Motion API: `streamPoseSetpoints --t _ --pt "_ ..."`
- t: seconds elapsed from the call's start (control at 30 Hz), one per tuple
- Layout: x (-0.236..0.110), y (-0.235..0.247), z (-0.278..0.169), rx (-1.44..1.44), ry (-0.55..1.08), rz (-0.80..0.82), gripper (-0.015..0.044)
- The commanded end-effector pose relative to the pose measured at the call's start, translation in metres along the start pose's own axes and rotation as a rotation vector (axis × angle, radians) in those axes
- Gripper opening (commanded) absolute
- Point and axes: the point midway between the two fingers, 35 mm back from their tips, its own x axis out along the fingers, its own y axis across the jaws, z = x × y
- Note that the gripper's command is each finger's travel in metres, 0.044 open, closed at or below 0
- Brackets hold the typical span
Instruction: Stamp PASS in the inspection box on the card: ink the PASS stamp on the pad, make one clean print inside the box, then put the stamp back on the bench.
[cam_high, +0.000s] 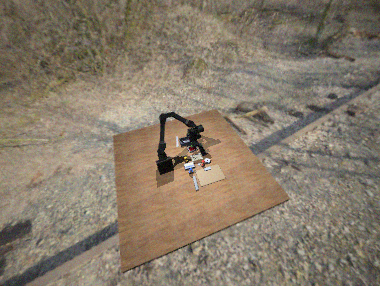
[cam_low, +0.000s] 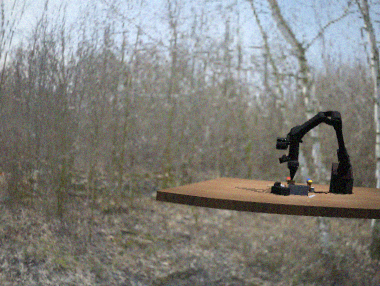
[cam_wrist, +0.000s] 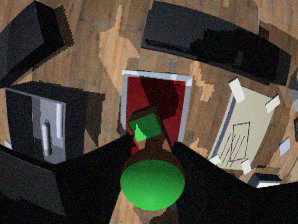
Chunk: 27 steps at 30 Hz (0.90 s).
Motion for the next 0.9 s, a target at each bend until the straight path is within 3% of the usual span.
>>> streamPoseSetpoints --t 0.0,0.87 --pt "0.004 0.0 -0.001 0.008 0.003 0.003 0.0" --pt "0.021 0.0 -0.002 0.002 0.004 0.006 0.0"
